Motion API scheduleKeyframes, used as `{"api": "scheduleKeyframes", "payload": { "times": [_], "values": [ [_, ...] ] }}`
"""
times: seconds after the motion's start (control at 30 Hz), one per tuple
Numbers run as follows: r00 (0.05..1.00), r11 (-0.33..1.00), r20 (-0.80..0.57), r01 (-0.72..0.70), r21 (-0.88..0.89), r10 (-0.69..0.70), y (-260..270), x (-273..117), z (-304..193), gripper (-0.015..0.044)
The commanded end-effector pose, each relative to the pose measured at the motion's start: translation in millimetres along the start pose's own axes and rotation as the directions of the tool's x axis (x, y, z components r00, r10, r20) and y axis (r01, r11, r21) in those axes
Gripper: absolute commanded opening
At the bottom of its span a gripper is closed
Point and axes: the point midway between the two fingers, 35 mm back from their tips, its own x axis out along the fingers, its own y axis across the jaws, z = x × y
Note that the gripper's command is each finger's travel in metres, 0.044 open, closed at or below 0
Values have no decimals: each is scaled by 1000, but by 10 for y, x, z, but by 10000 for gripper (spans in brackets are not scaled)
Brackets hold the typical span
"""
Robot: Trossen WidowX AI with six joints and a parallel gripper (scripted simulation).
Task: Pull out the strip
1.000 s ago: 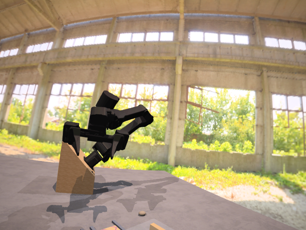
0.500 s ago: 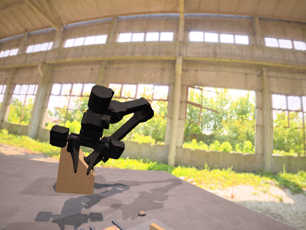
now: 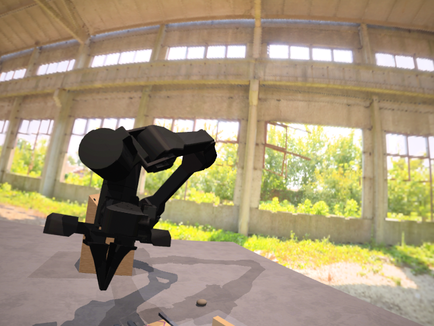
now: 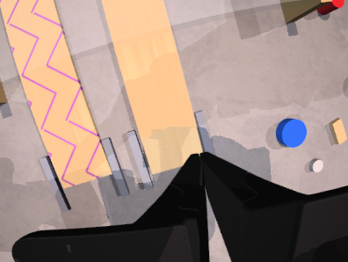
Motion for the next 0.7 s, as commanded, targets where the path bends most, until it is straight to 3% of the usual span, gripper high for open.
{"api": "scheduleKeyframes", "payload": {
  "times": [0.0, 0.67],
  "values": [
    [981, 991, -173, -101, -86, 85, 54, 236, -30, 0],
    [981, 991, -173, -101, -86, 85, 83, 403, -59, 0]
  ]
}}
